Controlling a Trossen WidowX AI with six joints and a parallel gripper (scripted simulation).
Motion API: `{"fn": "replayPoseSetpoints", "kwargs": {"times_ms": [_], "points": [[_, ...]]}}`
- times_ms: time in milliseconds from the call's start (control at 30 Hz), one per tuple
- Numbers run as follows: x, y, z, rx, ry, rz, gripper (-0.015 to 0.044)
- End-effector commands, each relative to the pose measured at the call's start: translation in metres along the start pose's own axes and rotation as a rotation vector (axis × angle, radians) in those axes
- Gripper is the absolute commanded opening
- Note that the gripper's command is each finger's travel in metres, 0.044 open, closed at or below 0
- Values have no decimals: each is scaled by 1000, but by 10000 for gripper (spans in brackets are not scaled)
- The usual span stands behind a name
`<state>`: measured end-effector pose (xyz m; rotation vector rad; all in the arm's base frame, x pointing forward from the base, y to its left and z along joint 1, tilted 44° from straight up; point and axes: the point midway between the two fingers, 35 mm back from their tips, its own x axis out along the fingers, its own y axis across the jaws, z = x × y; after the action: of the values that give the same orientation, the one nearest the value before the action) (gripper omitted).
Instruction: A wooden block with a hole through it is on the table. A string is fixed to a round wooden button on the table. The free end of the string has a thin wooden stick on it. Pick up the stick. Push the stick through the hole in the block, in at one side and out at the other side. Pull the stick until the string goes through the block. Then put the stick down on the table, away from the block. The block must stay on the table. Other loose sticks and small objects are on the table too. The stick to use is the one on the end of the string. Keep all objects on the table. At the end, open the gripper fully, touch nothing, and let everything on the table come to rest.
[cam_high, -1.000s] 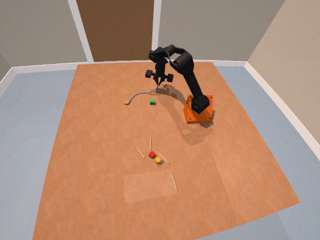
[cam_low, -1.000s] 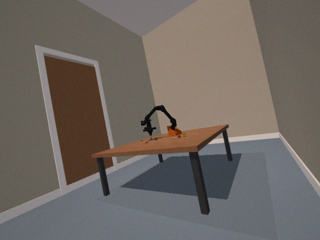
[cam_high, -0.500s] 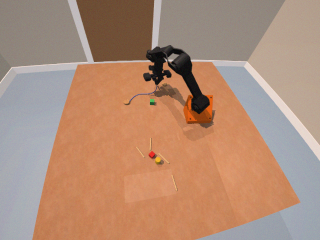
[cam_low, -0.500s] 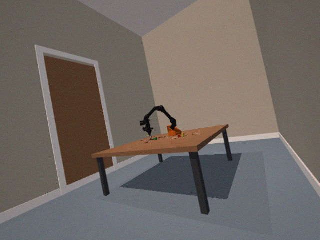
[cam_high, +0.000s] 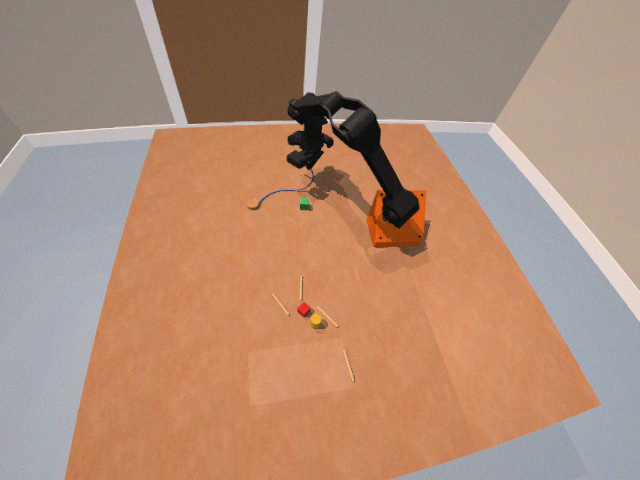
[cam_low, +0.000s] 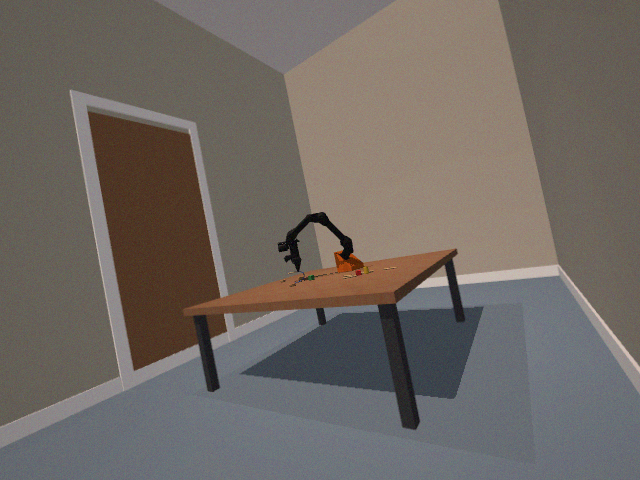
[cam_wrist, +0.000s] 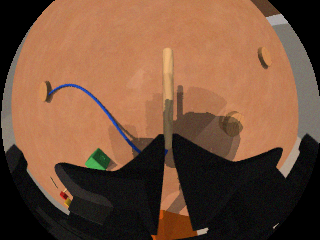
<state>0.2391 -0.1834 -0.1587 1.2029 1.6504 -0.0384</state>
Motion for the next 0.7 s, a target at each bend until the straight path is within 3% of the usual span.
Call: {"fn": "replayPoseSetpoints", "kwargs": {"times_ms": [0,667], "points": [[1,3,5,-151,1,2,0],[1,13,20,-877,-1,2,0]]}}
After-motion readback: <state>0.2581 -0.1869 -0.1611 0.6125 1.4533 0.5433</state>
